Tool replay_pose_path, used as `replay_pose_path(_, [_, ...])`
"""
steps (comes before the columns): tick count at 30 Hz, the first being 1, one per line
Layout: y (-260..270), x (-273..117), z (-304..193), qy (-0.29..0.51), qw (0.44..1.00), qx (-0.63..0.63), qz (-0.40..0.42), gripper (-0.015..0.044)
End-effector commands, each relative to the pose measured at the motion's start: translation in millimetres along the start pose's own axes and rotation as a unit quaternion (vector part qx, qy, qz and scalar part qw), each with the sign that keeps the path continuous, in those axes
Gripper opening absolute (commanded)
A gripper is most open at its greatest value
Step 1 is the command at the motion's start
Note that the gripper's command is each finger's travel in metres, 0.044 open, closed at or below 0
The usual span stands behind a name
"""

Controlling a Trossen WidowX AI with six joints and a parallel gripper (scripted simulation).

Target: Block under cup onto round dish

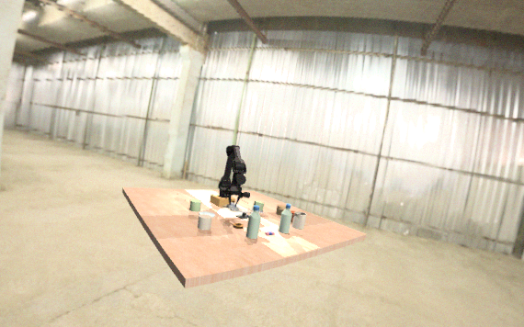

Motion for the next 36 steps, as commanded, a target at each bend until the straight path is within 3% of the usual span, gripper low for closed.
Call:
replay_pose_path(1, [-0.2, 3.7, -0.9, 0.005, 1.000, 0.001, -0.001, 0.0115])
replay_pose_path(7, [0.4, -9.1, 1.2, 0.005, 1.000, 0.001, -0.001, 0.0000])
replay_pose_path(23, [0.1, -90.4, 0.5, 0.005, 1.000, 0.001, -0.001, 0.0000])
replay_pose_path(36, [-34.1, -68.1, 10.3, 0.005, 1.000, 0.001, -0.002, 0.0000])
Point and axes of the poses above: the point midway between the two fingers, 35 mm back from their tips, its own x axis out along the fingers, its own y axis across the jaws, z = x × y, the point moved 6 cm from there along -x, back along the fingers, and after that the axes turned 4 degrees about -x, right-handed, at the moved point
